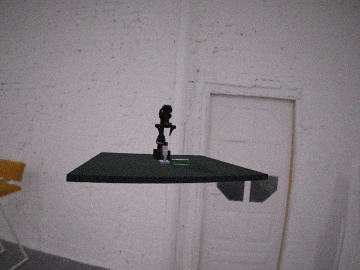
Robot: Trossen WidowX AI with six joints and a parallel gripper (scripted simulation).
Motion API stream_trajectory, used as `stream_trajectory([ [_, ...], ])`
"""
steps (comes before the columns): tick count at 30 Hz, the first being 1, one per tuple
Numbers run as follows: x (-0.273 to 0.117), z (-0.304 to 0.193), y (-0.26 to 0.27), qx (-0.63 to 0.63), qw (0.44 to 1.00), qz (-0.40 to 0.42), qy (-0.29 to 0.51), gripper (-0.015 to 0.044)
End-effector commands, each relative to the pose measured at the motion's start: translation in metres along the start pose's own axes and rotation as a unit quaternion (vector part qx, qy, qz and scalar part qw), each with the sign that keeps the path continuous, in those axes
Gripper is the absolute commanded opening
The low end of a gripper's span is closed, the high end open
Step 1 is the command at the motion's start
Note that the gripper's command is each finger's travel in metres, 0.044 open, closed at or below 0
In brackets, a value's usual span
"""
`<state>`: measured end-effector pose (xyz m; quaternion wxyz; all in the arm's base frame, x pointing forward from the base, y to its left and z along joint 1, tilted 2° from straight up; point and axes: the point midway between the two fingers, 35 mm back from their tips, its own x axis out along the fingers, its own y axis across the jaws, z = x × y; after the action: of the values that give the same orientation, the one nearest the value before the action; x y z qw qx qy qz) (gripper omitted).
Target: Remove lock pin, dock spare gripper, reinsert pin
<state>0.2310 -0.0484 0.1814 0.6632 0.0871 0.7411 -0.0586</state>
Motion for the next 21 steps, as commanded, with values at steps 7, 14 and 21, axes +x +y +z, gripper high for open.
stream_trajectory([
  [7,-0.002,0.0,0.002,0.0,1.0,0.0,-0.004,0.0414],
  [14,-0.004,0.003,0.084,0.0,1.0,0.004,-0.003,0.023],
  [21,-0.003,-0.001,0.117,-0.008,1.0,0.004,-0.001,0.018],
])
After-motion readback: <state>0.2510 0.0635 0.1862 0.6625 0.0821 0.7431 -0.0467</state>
